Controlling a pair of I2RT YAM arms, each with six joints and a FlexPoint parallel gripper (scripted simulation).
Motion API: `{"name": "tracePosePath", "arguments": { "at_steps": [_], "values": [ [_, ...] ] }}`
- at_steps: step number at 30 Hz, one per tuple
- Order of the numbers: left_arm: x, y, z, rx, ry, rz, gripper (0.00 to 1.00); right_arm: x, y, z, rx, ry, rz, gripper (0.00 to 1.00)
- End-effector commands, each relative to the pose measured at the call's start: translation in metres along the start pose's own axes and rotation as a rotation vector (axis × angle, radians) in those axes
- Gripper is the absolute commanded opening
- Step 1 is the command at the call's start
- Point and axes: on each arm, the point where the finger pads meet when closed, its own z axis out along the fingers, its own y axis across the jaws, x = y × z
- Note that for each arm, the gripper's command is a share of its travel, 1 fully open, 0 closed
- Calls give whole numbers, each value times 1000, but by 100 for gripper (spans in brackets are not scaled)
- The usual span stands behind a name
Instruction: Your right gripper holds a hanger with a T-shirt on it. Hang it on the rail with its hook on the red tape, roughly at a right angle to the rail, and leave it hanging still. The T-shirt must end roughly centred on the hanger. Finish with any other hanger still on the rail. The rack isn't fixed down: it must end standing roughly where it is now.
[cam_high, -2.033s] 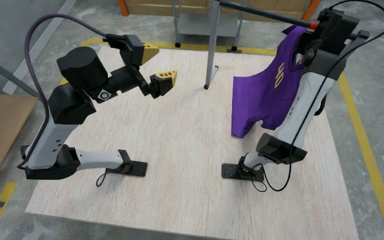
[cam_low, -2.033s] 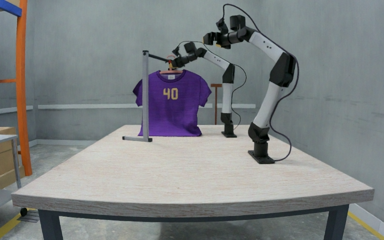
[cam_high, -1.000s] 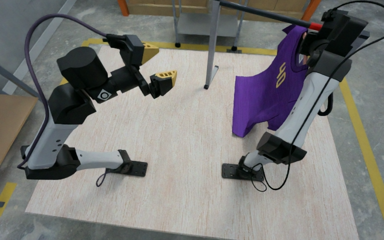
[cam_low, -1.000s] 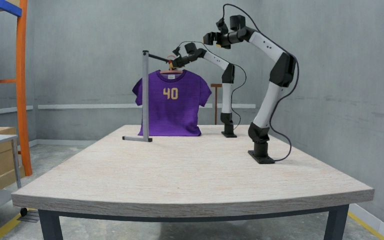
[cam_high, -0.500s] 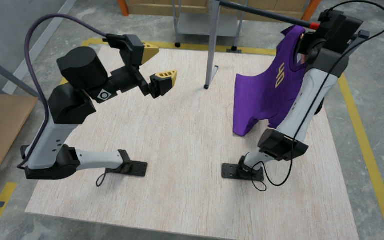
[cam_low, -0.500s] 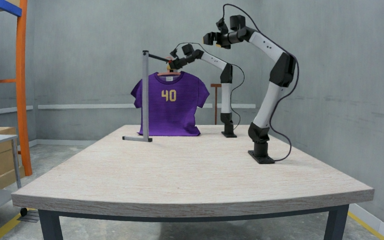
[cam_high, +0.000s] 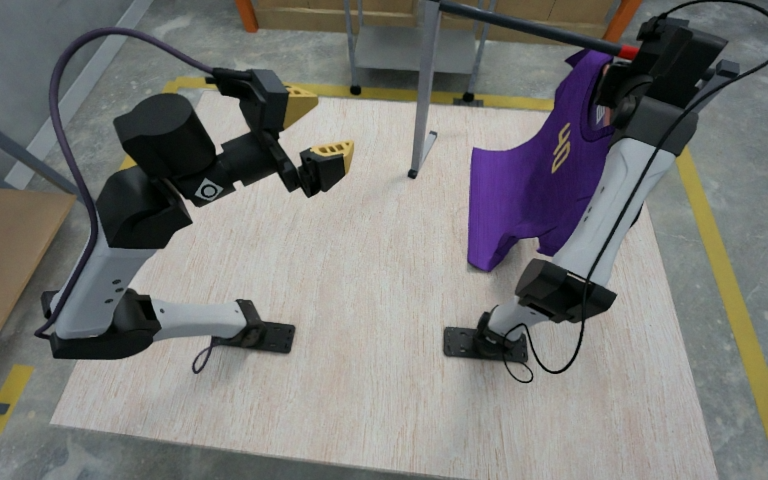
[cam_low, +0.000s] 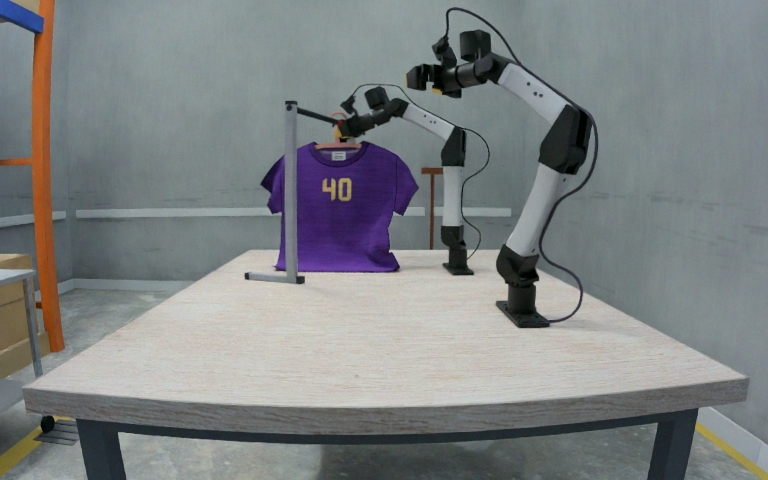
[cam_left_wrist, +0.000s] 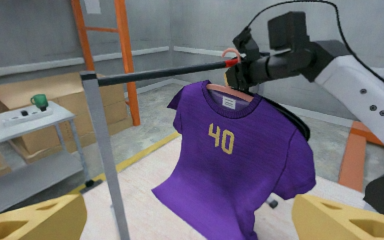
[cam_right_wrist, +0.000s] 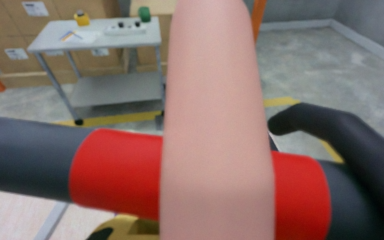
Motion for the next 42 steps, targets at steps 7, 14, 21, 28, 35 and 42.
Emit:
{"name": "tracePosePath", "arguments": {
  "at_steps": [7, 14, 21, 28, 35, 42],
  "values": [
    [-7, -1, -4, 1, -21, -3, 100, -43, -10, -24, 108, -166, -1, 0],
    [-7, -1, -4, 1, -21, -3, 100, -11, 0, -13, 162, -127, 44, 0],
    [-7, -1, -4, 1, -21, -3, 100, -9, 1, -12, 162, -122, 46, 0],
    [-7, -1, -4, 1, -21, -3, 100, -11, 1, -14, 163, -127, 41, 0],
    [-7, -1, -4, 1, -21, -3, 100, -11, 1, -13, 159, -127, 41, 0],
    [-7, -1, -4, 1, -21, -3, 100, -1, 2, -8, 142, -105, 51, 0]
  ]
}}
